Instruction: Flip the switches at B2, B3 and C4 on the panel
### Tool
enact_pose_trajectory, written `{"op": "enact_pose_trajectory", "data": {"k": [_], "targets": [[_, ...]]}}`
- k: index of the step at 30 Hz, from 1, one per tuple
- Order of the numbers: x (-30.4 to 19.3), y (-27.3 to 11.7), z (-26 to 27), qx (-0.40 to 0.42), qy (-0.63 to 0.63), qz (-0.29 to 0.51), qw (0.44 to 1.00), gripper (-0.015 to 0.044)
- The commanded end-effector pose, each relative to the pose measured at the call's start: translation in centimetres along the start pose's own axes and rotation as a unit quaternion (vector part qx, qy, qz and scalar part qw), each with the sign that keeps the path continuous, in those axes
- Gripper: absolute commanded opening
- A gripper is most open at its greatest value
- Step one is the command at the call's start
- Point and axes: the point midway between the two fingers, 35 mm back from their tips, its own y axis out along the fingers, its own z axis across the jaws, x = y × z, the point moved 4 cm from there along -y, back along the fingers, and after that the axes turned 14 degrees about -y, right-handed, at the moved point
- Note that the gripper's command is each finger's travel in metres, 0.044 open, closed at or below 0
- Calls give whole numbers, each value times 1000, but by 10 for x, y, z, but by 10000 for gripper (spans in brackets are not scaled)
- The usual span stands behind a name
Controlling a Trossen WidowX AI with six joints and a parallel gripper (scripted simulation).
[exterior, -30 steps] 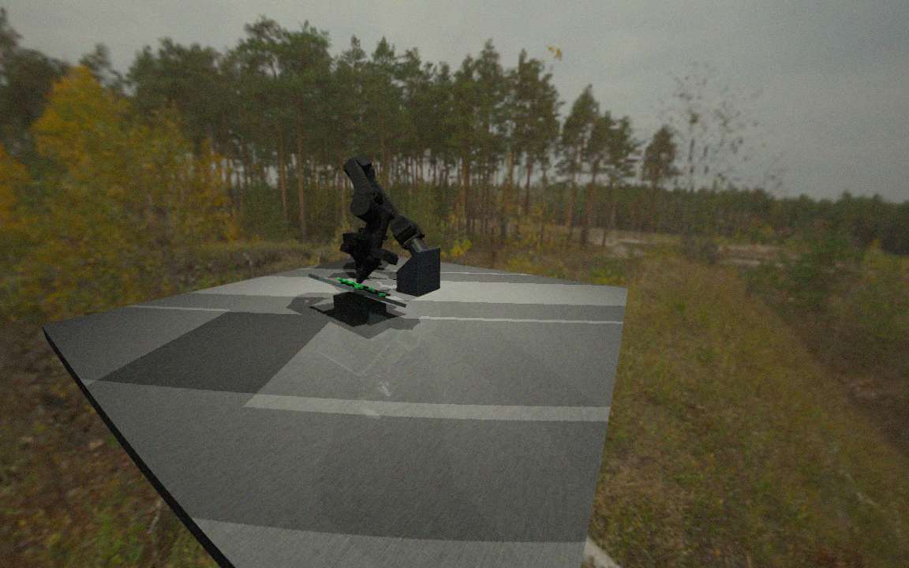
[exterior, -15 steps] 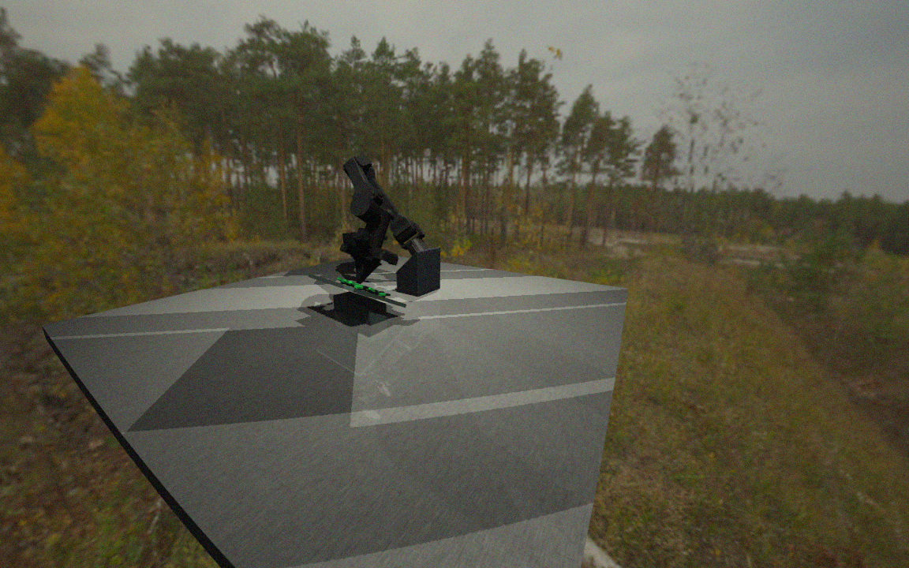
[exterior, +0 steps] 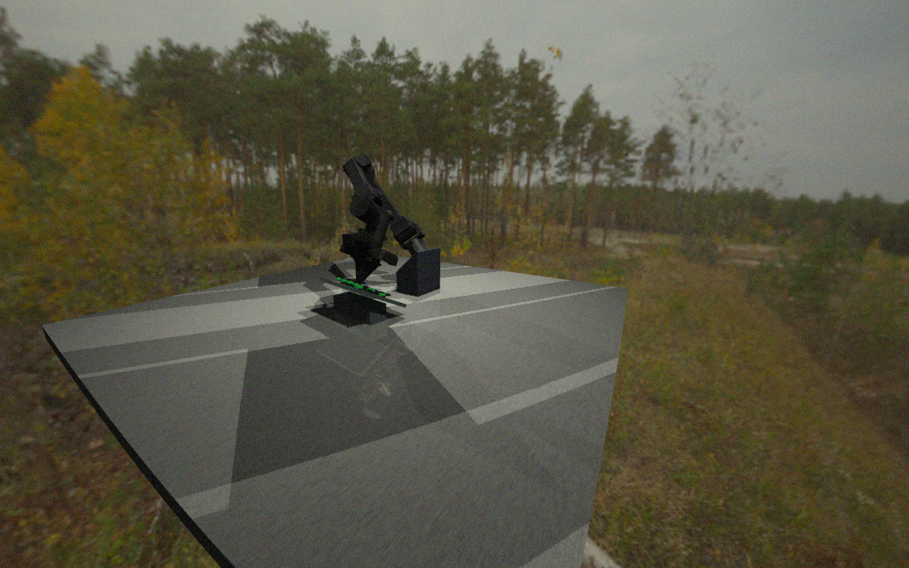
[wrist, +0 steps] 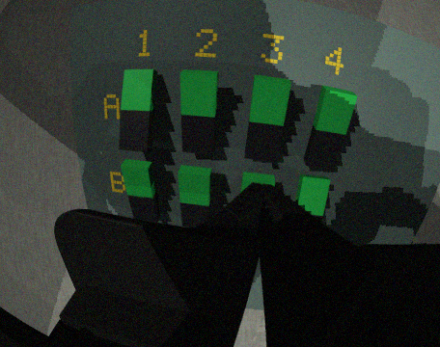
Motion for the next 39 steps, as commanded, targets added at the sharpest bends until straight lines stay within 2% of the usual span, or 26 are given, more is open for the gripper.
{"op": "enact_pose_trajectory", "data": {"k": [1, 29, 31, 35, 39], "targets": [[0, 1, 1, 2, -2, 1, 1000, 0], [0, 5, 1, 2, -2, 1, 1000, 0], [1, -7, 1, 1, 0, -2, 1000, 0], [-3, -58, 2, 1, -2, -11, 1000, 0], [-4, -61, 2, 1, -3, -11, 1000, 0]]}}
